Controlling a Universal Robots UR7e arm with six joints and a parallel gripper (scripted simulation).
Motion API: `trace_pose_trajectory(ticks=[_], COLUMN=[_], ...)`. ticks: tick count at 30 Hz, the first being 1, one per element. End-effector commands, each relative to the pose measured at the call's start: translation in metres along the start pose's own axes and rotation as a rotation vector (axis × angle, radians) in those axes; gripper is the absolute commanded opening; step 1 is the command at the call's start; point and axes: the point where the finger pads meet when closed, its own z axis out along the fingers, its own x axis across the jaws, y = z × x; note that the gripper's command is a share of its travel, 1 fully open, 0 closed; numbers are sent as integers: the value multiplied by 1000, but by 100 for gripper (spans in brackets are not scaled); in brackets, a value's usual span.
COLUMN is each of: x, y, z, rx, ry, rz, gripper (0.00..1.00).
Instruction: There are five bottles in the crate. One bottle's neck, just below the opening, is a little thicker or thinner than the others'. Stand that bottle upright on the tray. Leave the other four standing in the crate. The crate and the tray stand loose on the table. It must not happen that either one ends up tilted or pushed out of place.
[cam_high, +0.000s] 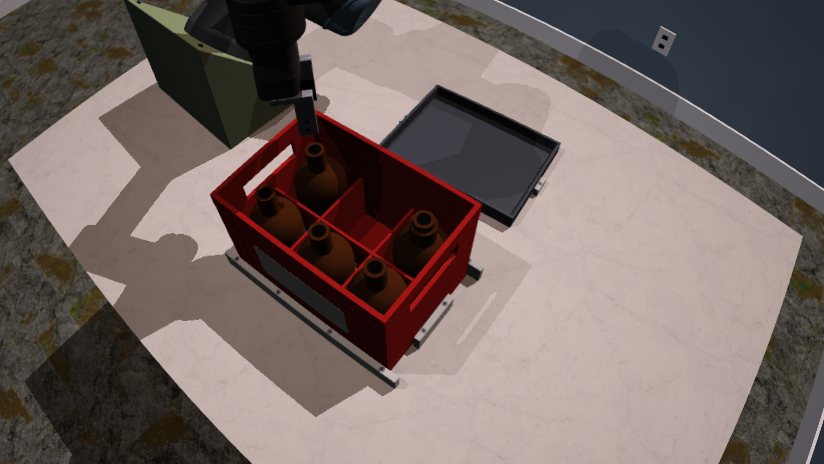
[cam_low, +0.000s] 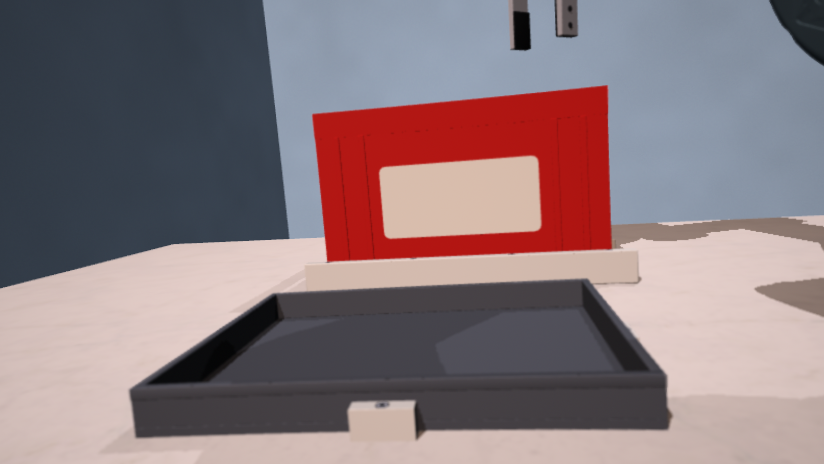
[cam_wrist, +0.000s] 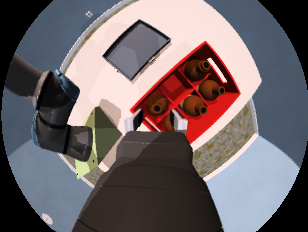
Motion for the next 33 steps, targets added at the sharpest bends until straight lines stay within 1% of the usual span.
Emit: trace_pose_trajectory(ticks=[1,18,27,33], x=[0,0,0,0], y=[0,0,0,0], z=[0,1,6,12], rx=[0,0,0,0], ry=[1,1,1,1], rz=[0,0,0,0], gripper=[100,100,100,100])
